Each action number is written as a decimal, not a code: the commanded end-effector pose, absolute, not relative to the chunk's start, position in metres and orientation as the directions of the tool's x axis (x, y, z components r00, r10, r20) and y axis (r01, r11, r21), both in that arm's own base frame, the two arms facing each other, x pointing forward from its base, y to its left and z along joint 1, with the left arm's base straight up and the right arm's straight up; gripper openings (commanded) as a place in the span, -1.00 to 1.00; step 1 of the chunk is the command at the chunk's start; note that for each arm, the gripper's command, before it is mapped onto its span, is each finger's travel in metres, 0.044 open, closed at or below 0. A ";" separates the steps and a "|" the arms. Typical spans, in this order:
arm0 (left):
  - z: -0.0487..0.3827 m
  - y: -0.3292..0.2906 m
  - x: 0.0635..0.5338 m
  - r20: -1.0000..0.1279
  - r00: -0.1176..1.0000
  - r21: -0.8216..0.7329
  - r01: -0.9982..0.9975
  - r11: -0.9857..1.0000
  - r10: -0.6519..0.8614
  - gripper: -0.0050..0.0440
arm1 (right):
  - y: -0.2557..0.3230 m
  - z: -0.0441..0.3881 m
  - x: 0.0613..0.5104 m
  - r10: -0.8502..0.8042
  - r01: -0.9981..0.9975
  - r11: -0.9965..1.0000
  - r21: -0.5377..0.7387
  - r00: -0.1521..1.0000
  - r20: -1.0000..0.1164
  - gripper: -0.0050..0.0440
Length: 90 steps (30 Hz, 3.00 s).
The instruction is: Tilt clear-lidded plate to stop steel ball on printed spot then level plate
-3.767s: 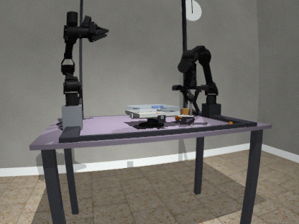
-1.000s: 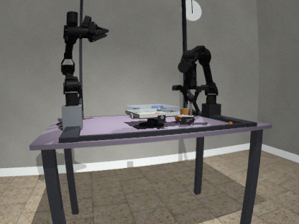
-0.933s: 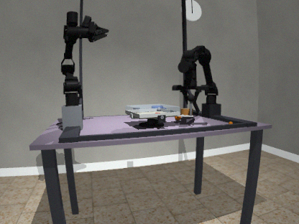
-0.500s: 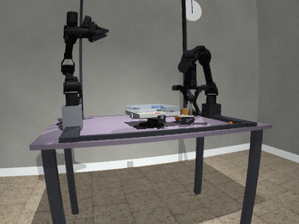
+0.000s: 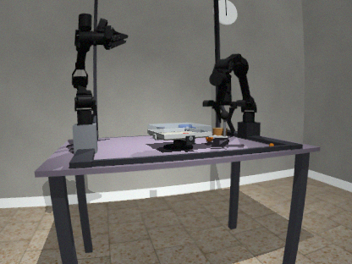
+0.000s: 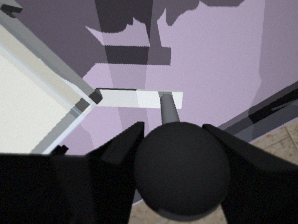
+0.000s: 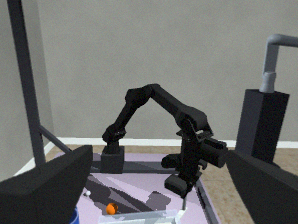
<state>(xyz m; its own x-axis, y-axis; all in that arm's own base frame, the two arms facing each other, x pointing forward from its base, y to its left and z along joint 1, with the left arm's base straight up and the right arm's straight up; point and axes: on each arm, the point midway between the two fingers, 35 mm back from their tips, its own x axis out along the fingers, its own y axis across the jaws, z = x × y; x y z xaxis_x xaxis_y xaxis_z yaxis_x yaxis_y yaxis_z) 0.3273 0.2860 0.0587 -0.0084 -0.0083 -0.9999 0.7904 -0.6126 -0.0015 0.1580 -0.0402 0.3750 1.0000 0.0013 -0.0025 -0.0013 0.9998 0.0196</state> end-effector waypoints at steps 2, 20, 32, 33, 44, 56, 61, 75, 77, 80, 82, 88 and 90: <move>0.071 0.290 0.338 -0.999 0.032 0.010 0.787 -0.617 0.024 -1.00 | -0.039 0.381 0.158 0.004 -0.004 1.000 0.000 1.000 0.000 0.84; 0.077 0.286 0.332 -0.999 0.040 0.012 0.788 -0.616 0.031 -1.00 | -0.039 0.381 0.158 0.004 -0.004 1.000 0.000 1.000 0.000 0.84; 0.078 0.283 0.331 -0.999 0.038 0.012 0.788 -0.616 0.029 -1.00 | -0.039 0.381 0.158 0.004 -0.004 1.000 0.000 1.000 0.000 0.84; 0.078 0.283 0.331 -0.999 0.038 0.012 0.788 -0.616 0.029 -1.00 | -0.039 0.381 0.158 0.004 -0.004 1.000 0.000 1.000 0.000 0.84; 0.077 0.283 0.330 -0.999 0.036 0.012 0.789 -0.614 0.027 -1.00 | -0.039 0.381 0.158 0.004 -0.004 1.000 0.000 1.000 0.000 0.84; 0.073 0.286 0.334 -0.999 0.034 0.012 0.789 -0.615 0.025 -1.00 | -0.039 0.381 0.158 0.004 -0.004 1.000 0.000 1.000 0.000 0.84; 0.069 0.289 0.334 -0.999 0.029 0.010 0.786 -0.618 0.021 -1.00 | -0.039 0.381 0.158 0.004 -0.004 1.000 0.000 1.000 0.000 0.84; 0.069 0.290 0.336 -0.999 0.030 0.010 0.787 -0.617 0.023 -1.00 | -0.039 0.381 0.158 0.004 -0.004 1.000 0.000 1.000 0.000 0.84; 0.069 0.290 0.336 -0.999 0.030 0.010 0.787 -0.617 0.023 -1.00 | -0.039 0.381 0.158 0.004 -0.004 1.000 0.000 1.000 0.000 0.84; 0.070 0.290 0.336 -0.999 0.031 0.010 0.787 -0.617 0.023 -1.00 | -0.039 0.381 0.158 0.004 -0.004 1.000 0.000 1.000 0.000 0.84; 0.070 0.290 0.336 -0.999 0.031 0.010 0.787 -0.617 0.023 -1.00 | -0.039 0.381 0.158 0.004 -0.004 1.000 0.000 1.000 0.000 0.84; 0.070 0.290 0.336 -0.999 0.031 0.010 0.787 -0.617 0.023 -1.00 | -0.039 0.381 0.158 0.004 -0.004 1.000 0.000 1.000 0.000 0.84; 0.070 0.290 0.337 -0.999 0.031 0.010 0.787 -0.617 0.023 -1.00 | -0.039 0.381 0.158 0.004 -0.004 1.000 0.000 1.000 0.000 0.84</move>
